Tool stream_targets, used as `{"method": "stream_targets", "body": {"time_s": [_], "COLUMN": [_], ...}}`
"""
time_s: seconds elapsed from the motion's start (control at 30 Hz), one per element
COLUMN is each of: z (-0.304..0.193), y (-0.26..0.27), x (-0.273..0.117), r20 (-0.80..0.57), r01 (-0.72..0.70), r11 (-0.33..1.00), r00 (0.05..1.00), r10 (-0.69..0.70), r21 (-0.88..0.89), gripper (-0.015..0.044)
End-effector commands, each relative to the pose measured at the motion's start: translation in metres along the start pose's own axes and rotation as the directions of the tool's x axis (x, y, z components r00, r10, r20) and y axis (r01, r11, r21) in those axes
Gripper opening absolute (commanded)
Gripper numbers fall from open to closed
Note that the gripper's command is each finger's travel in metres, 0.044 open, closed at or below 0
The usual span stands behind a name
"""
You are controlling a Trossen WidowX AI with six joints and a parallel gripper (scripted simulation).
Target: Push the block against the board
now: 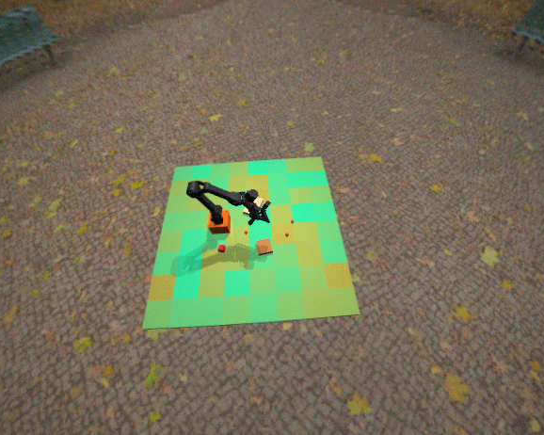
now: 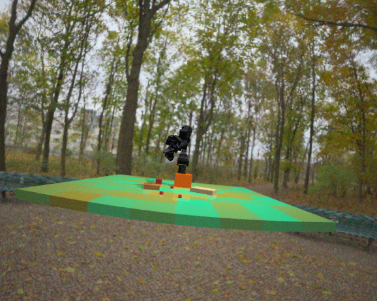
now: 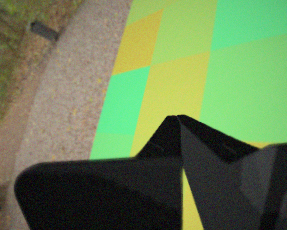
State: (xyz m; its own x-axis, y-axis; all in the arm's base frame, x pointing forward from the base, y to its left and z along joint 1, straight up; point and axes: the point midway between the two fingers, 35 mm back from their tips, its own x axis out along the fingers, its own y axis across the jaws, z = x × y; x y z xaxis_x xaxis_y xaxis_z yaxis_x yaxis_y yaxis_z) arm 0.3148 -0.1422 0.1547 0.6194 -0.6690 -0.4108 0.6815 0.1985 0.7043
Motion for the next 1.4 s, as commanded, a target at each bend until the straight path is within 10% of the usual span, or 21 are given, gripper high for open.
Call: {"method": "stream_targets", "body": {"time_s": [0.0,0.7,1.37], "z": [0.001,0.033,0.035], "y": [-0.009,-0.109,-0.204], "x": [0.018,0.110,0.140], "r20": [-0.034,-0.323,-0.571], "r01": [0.083,0.483,0.588], "r11": [0.994,0.801,0.702], "r00": [0.996,0.740,0.438], "r10": [-0.086,-0.589,-0.694], "r21": [-0.070,-0.354,-0.401], "gripper": [0.0000,0.0000,0.0000]}}
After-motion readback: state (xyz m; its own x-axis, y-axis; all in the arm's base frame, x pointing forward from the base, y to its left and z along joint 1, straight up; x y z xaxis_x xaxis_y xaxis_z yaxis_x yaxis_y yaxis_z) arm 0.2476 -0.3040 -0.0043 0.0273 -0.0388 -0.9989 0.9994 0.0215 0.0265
